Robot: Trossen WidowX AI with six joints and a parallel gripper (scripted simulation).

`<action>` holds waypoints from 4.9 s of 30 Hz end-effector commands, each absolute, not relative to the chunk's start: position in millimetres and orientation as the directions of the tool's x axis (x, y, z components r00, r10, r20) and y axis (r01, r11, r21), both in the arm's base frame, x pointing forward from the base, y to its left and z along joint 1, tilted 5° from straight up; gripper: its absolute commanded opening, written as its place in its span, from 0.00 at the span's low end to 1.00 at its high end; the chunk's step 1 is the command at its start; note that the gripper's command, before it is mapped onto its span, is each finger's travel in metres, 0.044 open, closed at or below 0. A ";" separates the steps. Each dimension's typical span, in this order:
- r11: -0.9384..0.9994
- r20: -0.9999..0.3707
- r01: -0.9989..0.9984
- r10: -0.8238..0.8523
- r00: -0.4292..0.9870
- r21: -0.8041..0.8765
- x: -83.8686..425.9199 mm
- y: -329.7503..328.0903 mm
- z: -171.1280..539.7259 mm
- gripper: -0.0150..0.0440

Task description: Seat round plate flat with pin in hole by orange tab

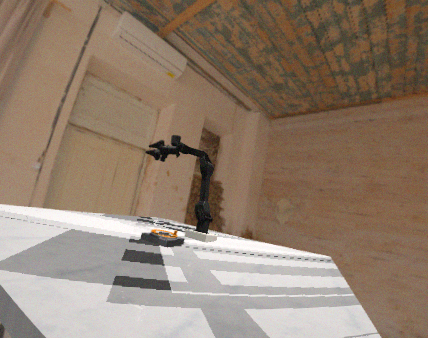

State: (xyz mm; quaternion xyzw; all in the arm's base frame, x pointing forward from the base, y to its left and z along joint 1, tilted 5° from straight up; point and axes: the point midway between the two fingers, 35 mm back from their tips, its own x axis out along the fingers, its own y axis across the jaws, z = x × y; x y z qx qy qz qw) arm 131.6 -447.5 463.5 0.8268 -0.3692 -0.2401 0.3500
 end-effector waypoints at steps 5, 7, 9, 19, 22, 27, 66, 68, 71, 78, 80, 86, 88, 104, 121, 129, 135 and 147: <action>-0.535 -0.259 -0.213 -0.672 0.693 0.818 201.8 -426.3 419.4 0.71; -0.540 -0.300 -0.129 -0.632 0.715 0.831 223.9 -415.7 404.8 0.62; -0.540 -0.330 -0.065 -0.600 0.729 0.839 240.4 -406.3 393.6 0.53; -0.402 -0.543 0.405 -0.331 0.772 0.821 344.0 -306.3 311.6 0.25; -0.273 -0.626 0.568 -0.230 0.745 0.776 368.7 -261.7 279.8 0.25; -0.071 -0.719 0.716 -0.118 0.685 0.695 387.8 -204.7 243.3 0.25; 0.981 -0.999 -0.196 -0.022 -0.047 -0.013 272.4 94.6 60.3 0.25; 0.981 -0.999 -0.196 -0.022 -0.047 -0.013 271.7 94.1 50.2 0.25; 0.981 -0.999 -0.196 -0.022 -0.047 -0.013 270.1 93.2 35.2 0.25; 0.981 -0.999 -0.196 -0.022 -0.047 -0.013 269.0 92.6 28.1 0.25; 0.981 -0.999 -0.196 -0.023 -0.047 -0.013 268.2 91.4 28.2 0.25; 0.981 -0.999 -0.196 -0.023 -0.048 -0.013 262.6 85.0 28.5 0.25; 0.981 -0.999 -0.196 -0.023 -0.048 -0.014 260.4 82.6 28.6 0.25; 0.981 -0.999 -0.196 -0.025 -0.048 -0.015 255.5 69.6 27.5 0.25; 0.980 -0.999 -0.196 -0.026 -0.048 -0.016 253.6 62.0 27.8 0.25; 0.980 -0.998 -0.196 -0.026 -0.048 -0.016 253.2 56.9 27.9 0.25; 0.980 -0.998 -0.196 -0.026 -0.048 -0.016 253.5 54.5 27.9 0.25; 0.980 -0.998 -0.196 -0.027 -0.048 -0.017 253.8 47.2 28.1 0.25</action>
